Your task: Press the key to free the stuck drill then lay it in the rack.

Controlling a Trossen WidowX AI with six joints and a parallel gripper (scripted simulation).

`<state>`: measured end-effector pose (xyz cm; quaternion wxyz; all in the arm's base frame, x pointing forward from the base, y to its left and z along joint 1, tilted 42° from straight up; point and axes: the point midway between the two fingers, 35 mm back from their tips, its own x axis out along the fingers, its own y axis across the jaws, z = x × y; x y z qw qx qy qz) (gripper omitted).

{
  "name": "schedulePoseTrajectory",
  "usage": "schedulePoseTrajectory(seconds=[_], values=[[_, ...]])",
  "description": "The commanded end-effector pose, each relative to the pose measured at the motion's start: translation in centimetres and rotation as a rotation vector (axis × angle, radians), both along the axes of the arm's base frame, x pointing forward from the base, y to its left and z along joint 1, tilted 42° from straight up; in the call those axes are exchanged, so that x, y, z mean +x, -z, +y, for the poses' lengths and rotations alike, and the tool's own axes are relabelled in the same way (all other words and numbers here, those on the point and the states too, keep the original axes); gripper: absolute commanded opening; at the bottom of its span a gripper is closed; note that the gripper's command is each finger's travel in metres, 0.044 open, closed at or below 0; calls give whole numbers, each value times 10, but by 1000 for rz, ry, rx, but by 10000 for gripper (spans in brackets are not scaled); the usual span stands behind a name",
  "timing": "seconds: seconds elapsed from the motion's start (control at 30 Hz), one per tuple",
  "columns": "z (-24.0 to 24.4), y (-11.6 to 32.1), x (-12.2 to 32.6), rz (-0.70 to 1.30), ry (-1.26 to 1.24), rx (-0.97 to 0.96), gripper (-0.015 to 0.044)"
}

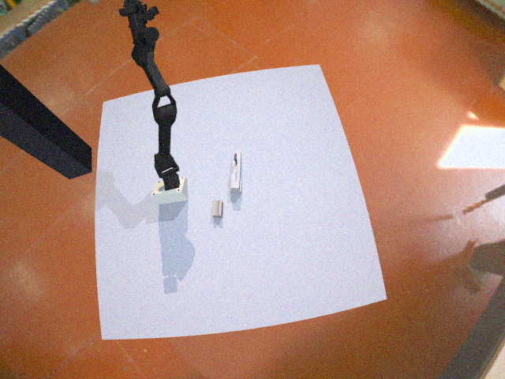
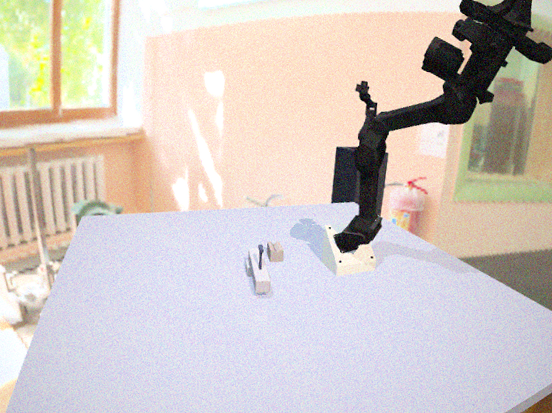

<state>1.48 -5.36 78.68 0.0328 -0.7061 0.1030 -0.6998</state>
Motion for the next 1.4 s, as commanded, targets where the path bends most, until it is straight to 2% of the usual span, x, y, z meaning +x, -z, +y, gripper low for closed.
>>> schedulePoseTrajectory(seconds=[0.0, 0.27, 0.6, 0.8, 1.03, 1.23, 1.37], values=[[54, 1, -35, -95, 196, -144, 0], [162, 21, -57, -238, 537, -413, 0], [275, 76, -20, -373, 847, -767, 0], [332, 124, 36, -412, 1027, -1015, 0], [372, 193, 118, -447, 1180, -1330, 0], [379, 261, 193, -460, 1245, -1616, 0], [363, 293, 235, -395, 1237, -1743, 0]])
